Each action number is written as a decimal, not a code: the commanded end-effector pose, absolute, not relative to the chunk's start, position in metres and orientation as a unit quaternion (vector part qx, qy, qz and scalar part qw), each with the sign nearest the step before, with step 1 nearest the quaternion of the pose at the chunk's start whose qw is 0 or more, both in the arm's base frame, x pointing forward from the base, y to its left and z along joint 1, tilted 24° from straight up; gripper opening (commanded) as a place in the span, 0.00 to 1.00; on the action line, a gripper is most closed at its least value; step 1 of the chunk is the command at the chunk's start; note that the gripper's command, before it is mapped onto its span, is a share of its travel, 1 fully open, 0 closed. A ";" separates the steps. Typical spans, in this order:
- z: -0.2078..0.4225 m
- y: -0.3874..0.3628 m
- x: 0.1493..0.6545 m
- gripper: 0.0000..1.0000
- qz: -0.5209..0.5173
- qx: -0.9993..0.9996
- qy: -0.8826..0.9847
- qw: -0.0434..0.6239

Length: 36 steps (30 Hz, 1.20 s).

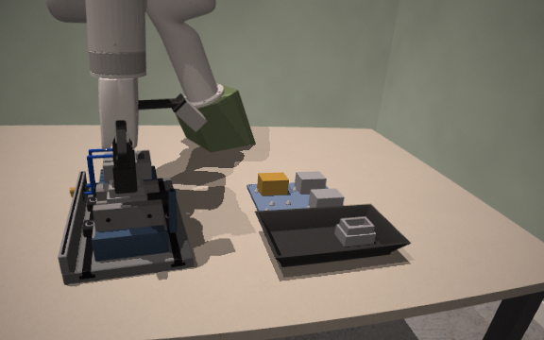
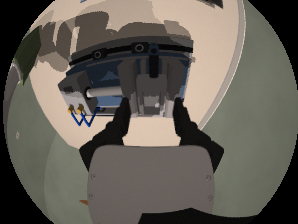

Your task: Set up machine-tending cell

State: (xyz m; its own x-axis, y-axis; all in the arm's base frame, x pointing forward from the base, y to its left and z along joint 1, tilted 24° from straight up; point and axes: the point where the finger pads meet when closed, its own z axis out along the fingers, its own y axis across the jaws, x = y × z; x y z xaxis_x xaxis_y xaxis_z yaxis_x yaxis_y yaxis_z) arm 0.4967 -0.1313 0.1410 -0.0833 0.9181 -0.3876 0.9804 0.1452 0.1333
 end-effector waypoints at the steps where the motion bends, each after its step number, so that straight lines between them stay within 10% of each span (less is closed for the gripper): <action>1: 0.141 -0.132 0.498 0.69 -0.079 0.649 0.731 0.195; 36: 0.132 -0.135 0.500 0.69 -0.079 0.649 0.731 0.195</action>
State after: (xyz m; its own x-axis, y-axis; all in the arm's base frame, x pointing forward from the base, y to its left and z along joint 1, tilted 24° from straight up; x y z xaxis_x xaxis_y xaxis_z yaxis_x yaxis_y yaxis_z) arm 0.4986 -0.1353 0.1311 -0.0833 0.9181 -0.3875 0.9804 0.1452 0.1333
